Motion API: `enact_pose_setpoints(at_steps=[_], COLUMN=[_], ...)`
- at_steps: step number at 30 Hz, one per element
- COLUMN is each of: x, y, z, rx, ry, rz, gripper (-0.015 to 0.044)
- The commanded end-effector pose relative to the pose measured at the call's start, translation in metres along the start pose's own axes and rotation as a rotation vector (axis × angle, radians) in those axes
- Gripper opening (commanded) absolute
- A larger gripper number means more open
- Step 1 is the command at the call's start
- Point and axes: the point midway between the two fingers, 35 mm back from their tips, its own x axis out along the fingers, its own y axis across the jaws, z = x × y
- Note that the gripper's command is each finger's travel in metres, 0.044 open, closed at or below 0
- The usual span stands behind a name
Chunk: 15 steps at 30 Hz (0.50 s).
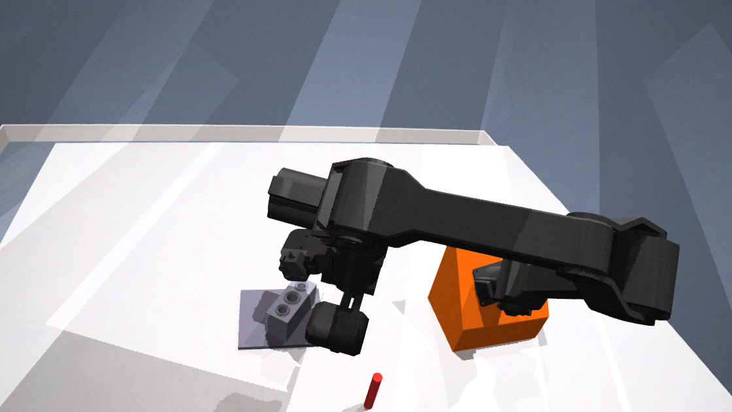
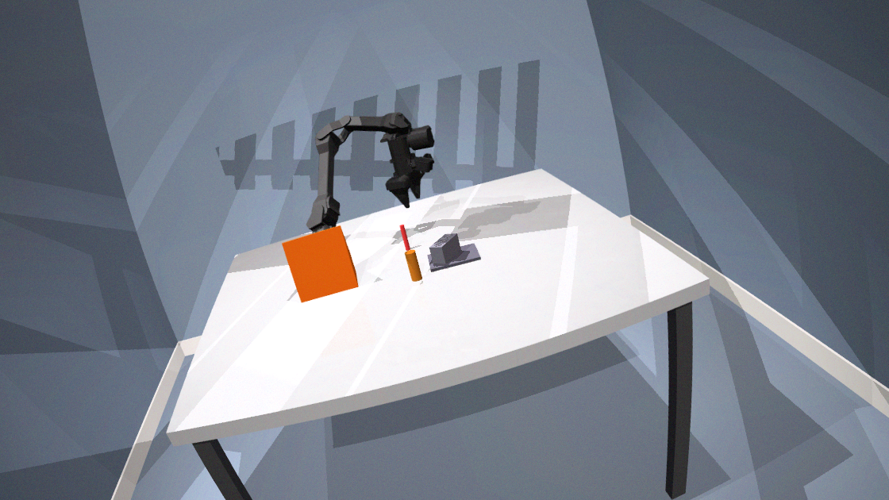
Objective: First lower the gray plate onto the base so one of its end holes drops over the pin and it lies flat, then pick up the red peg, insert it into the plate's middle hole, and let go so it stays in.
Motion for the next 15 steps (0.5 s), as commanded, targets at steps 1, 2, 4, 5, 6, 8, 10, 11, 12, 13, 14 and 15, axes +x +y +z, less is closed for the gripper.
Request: enact_pose_setpoints(at_steps=[1, 2, 4, 5, 6, 8, 10, 11, 12, 13, 14, 15], x=[0.0062, 0.0062, 0.0062, 0.0062, 0.0062, 0.0062, 0.0062, 0.0062, 0.0062, 0.0062, 0.0062, 0.0062], y=[0.0239, 0.0239, 0.0232, 0.0232, 0.0232, 0.0232, 0.0232, 0.0232, 0.0232, 0.0232, 0.0224, 0.0224], z=[-0.0610, -0.0611, -0.0615, -0.0615, -0.0615, -0.0615, -0.0615, -0.0615, -0.0615, -0.0615, -0.0618, -0.0618], rx=[0.631, 0.632, 0.632, 0.632, 0.632, 0.632, 0.632, 0.632, 0.632, 0.632, 0.632, 0.632], ry=[0.021, 0.021, 0.021, 0.021, 0.021, 0.021, 0.021, 0.021, 0.021, 0.021, 0.021, 0.021], rz=[0.016, 0.016, 0.016, 0.016, 0.016, 0.016, 0.016, 0.016, 0.016, 0.016, 0.016, 0.016], gripper=[0.0440, 0.0440, 0.0440, 0.0440, 0.0440, 0.0440, 0.0440, 0.0440, 0.0440, 0.0440, 0.0440, 0.0440])
